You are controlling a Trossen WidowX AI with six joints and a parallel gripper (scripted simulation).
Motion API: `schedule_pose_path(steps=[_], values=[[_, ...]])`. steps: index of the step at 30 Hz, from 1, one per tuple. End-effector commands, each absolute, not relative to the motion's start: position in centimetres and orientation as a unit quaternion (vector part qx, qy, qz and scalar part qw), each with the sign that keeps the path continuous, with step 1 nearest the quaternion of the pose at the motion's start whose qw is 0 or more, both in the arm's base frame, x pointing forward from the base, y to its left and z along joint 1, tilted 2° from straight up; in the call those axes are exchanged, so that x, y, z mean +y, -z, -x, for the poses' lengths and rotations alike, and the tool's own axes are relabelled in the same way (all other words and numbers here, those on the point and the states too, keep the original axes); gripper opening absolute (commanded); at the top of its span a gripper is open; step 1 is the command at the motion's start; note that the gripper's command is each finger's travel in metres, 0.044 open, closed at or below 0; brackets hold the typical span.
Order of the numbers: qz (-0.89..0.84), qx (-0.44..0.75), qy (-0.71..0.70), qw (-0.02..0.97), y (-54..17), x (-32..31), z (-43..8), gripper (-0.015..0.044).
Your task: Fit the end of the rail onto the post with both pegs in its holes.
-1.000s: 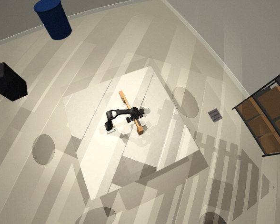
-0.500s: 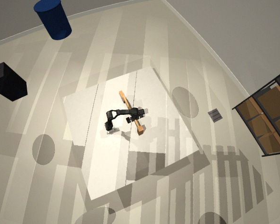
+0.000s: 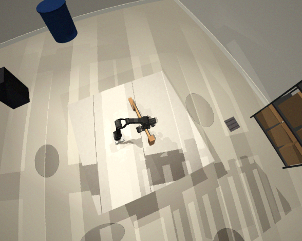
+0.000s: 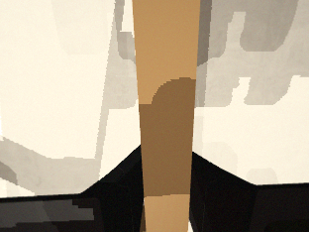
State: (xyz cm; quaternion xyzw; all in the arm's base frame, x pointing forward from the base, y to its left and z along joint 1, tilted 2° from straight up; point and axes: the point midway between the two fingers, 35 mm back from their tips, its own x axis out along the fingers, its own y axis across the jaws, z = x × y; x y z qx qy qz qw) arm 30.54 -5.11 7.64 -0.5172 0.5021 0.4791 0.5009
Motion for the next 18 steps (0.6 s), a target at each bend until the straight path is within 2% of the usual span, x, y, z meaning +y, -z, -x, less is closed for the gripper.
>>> schedule_pose_path(steps=[1,18], values=[[0.52,0.5,-0.477,0.502,-7.83,-5.31,-30.73,0.0],[0.52,0.5,-0.477,0.502,-7.94,-5.84,-30.72,0.0]])
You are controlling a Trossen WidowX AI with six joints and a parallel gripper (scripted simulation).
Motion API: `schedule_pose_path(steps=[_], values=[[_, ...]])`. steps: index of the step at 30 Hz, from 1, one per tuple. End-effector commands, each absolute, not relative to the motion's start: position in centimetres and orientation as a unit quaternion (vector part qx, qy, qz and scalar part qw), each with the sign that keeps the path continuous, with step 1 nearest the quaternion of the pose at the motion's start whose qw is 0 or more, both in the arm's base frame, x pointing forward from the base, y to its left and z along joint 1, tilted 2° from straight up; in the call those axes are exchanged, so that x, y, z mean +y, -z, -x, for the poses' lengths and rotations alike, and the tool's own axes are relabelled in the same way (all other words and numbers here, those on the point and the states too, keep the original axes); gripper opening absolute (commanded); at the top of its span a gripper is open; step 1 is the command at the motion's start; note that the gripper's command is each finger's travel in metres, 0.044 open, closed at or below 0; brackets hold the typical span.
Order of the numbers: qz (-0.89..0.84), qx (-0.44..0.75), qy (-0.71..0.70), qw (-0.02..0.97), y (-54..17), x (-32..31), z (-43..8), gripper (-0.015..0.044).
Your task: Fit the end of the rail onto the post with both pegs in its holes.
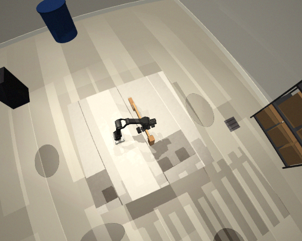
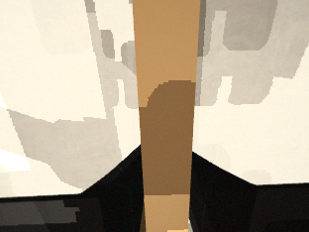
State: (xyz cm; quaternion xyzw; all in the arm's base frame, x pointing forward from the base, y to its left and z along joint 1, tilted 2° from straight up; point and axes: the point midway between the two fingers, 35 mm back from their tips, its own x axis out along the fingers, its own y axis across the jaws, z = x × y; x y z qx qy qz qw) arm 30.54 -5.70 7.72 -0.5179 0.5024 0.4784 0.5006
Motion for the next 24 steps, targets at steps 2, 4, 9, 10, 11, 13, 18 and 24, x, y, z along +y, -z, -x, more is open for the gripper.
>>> schedule_pose_path(steps=[2,4,9,10,11,13,18,24], values=[[0.52,0.5,-0.477,0.501,-7.93,-5.9,-30.72,0.0],[0.52,0.5,-0.477,0.501,-7.93,-5.96,-30.72,0.0],[0.518,0.502,-0.478,0.501,-7.72,-5.85,-30.54,0.0105],[0.518,0.502,-0.478,0.501,-7.72,-5.85,-30.54,0.0131],[0.518,0.502,-0.478,0.501,-7.72,-5.85,-30.54,0.0157],[0.518,0.502,-0.478,0.501,-7.72,-5.85,-30.54,0.021],[0.518,0.502,-0.478,0.501,-7.72,-5.85,-30.54,0.0341],[0.518,0.502,-0.478,0.501,-7.72,-5.85,-30.54,0.044]])
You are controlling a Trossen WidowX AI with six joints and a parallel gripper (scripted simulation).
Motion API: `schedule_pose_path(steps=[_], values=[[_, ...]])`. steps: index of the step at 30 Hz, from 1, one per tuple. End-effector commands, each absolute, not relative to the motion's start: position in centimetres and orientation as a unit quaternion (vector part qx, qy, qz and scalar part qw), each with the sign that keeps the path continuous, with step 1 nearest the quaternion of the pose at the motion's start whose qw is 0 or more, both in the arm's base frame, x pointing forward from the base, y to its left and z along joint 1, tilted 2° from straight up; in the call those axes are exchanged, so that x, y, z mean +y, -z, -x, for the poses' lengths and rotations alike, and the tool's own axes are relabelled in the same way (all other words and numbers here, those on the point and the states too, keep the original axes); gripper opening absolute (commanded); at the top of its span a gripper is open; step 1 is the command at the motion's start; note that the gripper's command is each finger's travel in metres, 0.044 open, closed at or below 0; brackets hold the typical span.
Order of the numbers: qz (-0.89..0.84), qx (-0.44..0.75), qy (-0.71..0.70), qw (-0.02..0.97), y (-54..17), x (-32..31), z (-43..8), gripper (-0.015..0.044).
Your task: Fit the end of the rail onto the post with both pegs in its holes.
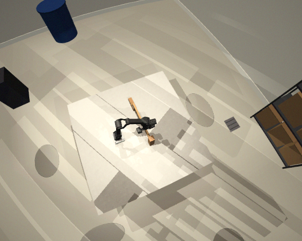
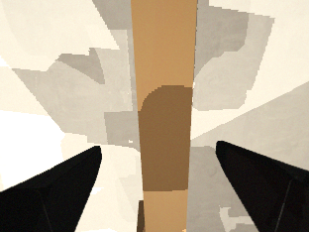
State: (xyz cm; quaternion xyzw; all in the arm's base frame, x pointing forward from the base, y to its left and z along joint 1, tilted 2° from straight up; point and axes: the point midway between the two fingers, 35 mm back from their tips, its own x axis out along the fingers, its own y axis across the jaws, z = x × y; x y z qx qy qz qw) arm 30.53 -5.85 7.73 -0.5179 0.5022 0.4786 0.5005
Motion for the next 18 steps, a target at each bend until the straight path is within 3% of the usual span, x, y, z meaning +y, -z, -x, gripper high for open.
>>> schedule_pose_path(steps=[1,18], values=[[0.518,0.502,-0.478,0.501,-7.7,-5.9,-30.5,0.044],[0.52,0.5,-0.478,0.502,-10.6,-2.7,-30.4,0.044]])
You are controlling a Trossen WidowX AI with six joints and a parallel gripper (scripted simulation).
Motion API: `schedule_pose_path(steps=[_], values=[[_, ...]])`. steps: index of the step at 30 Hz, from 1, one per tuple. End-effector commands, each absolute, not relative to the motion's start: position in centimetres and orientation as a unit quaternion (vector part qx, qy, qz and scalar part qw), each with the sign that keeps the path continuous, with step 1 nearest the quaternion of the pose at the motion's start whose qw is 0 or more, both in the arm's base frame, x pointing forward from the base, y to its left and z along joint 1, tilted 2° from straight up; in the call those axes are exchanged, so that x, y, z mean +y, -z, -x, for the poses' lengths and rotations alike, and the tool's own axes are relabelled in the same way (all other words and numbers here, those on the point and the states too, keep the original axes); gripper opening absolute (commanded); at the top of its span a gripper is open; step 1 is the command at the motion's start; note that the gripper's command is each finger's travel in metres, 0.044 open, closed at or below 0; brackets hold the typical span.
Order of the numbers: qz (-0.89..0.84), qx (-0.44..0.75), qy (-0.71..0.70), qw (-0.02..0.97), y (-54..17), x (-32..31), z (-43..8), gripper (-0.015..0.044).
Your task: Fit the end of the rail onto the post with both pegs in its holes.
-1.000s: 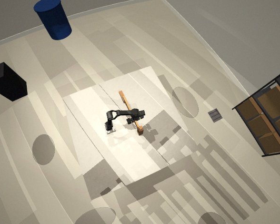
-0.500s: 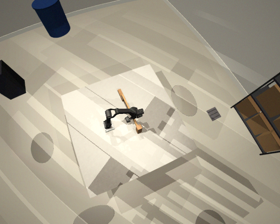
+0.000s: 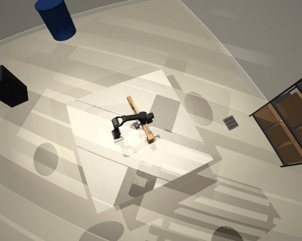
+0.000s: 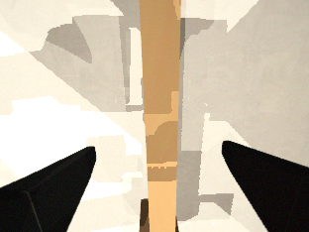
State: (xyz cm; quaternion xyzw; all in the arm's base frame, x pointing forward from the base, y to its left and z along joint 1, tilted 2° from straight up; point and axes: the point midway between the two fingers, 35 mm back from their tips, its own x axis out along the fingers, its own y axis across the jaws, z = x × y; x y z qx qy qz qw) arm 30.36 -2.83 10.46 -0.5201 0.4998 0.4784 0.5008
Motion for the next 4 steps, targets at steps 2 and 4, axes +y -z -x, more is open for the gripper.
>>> schedule_pose_path(steps=[2,4], values=[[0.52,0.5,-0.478,0.502,-10.61,-2.7,-30.41,0.044],[0.52,0.5,-0.478,0.502,-10.61,-2.7,-30.41,0.044]])
